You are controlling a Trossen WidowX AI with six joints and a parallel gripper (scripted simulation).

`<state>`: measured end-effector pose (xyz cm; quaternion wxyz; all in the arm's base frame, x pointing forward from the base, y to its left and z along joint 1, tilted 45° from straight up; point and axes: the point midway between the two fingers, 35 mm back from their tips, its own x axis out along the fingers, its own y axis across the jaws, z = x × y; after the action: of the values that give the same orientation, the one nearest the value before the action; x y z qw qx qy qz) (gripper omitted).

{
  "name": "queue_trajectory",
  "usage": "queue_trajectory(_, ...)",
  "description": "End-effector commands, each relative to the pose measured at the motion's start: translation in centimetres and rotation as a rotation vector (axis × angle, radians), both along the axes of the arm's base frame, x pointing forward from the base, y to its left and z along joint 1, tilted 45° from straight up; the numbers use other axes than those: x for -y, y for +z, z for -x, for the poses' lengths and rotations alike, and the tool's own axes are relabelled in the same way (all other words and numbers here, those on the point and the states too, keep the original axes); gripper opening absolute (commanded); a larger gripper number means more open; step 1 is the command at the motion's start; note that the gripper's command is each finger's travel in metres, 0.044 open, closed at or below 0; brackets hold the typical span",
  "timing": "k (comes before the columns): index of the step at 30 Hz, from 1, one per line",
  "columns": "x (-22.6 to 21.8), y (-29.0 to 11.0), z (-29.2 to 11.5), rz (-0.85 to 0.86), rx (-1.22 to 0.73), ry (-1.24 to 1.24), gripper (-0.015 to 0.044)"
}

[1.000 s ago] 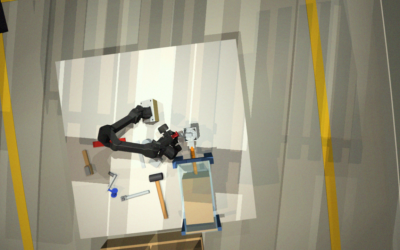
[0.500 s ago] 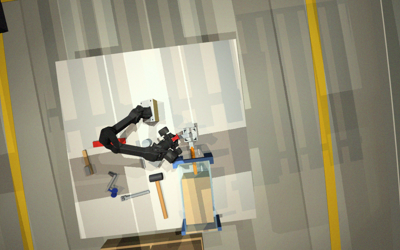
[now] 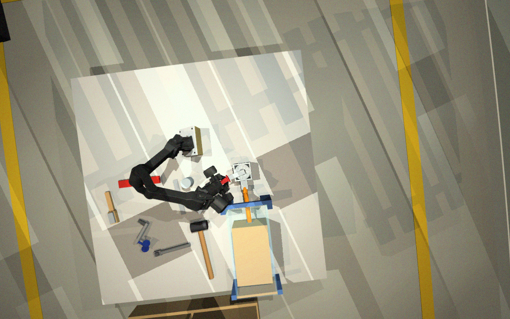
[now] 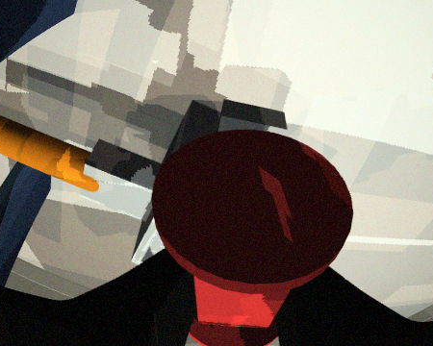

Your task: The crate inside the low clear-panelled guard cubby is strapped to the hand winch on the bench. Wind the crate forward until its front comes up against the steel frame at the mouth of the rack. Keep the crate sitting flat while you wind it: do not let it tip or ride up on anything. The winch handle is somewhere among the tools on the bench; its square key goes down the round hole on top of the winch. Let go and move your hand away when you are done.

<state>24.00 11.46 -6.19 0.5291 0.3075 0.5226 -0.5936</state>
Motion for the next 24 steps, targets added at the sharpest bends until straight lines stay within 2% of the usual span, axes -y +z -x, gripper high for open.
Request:
queue_trajectory(1,0.1,-0.6,-1.5,0.005,0.025,0.006,0.0000)
queue_trajectory(24,-0.5,-1.7,-3.9,0.004,0.026,0.006,0.0000)
